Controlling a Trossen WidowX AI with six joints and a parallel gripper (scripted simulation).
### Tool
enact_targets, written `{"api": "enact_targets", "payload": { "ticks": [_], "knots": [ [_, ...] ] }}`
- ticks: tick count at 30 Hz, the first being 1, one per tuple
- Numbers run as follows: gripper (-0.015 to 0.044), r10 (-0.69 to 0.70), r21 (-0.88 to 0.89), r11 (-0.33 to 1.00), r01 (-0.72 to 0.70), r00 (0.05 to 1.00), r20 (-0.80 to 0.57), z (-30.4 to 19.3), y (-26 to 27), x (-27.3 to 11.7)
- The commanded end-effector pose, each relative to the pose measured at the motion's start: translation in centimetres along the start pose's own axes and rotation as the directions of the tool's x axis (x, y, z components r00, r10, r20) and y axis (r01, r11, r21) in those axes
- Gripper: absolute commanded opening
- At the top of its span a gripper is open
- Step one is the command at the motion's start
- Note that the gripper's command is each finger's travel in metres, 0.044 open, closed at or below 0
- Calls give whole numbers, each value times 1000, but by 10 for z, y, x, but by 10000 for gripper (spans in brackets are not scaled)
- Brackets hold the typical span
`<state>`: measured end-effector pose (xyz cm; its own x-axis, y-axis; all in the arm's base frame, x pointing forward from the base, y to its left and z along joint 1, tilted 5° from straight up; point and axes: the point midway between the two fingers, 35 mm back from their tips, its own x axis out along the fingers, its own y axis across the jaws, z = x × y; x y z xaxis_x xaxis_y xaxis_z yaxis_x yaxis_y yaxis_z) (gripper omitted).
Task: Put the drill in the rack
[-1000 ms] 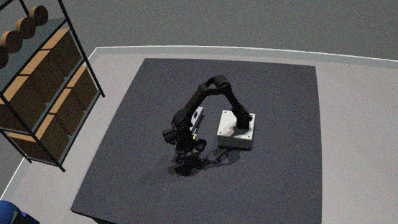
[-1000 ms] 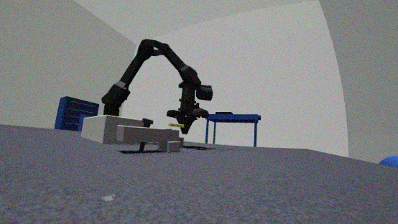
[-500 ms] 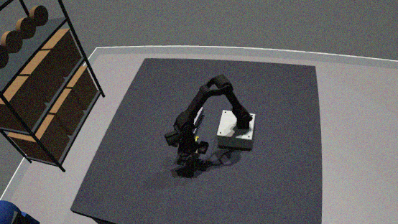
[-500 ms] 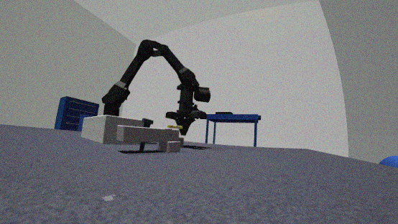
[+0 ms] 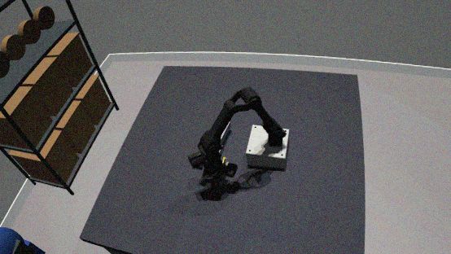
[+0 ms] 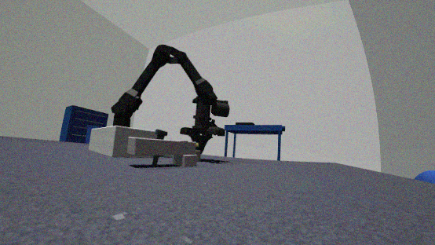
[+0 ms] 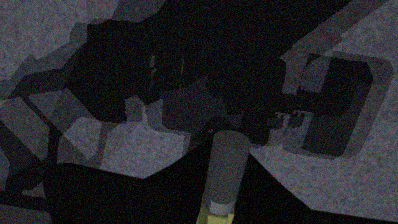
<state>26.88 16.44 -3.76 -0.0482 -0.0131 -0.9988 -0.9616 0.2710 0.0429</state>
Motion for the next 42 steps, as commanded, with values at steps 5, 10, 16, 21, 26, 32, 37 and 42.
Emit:
{"api": "enact_targets", "payload": {
  "ticks": [5,10,16,21,26,32,37,42],
  "knots": [
    [0,4,3,1000,-4,1000,1,0,0,10],
    [0,4,3,1000,-4,1000,1,0,0,16],
    [0,4,3,1000,-4,1000,2,1,0,23],
    [0,4,3,1000,-4,1000,1,1,1,26],
    [0,4,3,1000,-4,1000,1,0,2,28],
    [0,4,3,1000,-4,1000,1,-1,2,28],
    [0,4,3,1000,-4,1000,1,-2,2,29],
    [0,4,3,1000,-4,1000,1,-2,2,29]
  ]
}}
